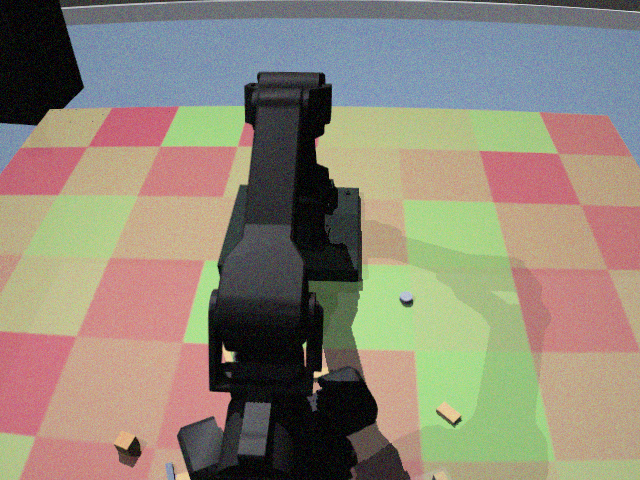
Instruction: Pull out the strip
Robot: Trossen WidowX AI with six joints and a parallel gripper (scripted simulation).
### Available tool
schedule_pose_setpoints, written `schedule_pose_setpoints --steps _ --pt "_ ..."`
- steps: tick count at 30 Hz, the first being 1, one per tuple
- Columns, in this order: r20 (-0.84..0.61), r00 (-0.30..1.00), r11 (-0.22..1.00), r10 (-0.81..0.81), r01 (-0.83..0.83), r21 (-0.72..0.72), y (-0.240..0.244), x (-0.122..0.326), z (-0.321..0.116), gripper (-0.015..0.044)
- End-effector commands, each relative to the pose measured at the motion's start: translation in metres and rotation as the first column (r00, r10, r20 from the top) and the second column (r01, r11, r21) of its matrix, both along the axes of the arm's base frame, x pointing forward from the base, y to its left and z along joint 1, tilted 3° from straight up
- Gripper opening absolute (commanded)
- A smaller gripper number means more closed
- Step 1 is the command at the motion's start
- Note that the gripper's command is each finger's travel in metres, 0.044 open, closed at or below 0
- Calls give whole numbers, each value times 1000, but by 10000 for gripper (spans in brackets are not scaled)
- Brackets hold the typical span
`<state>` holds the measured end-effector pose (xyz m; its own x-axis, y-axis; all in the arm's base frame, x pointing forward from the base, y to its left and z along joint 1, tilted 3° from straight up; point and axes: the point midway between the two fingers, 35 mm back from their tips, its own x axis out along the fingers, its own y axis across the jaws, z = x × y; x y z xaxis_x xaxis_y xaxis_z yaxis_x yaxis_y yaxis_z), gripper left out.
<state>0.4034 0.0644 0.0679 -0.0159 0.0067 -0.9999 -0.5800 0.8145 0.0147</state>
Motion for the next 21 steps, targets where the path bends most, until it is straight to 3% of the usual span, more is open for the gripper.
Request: schedule_pose_setpoints --steps 1,8,21 --pt "-1 1000 1000 -3 3 6 6 9 0 440" --pt "-1 1000 1000 -3 3 6 6 9 -9 256" --pt "-1 1000 1000 -3 3 6 7 9 -30 250"
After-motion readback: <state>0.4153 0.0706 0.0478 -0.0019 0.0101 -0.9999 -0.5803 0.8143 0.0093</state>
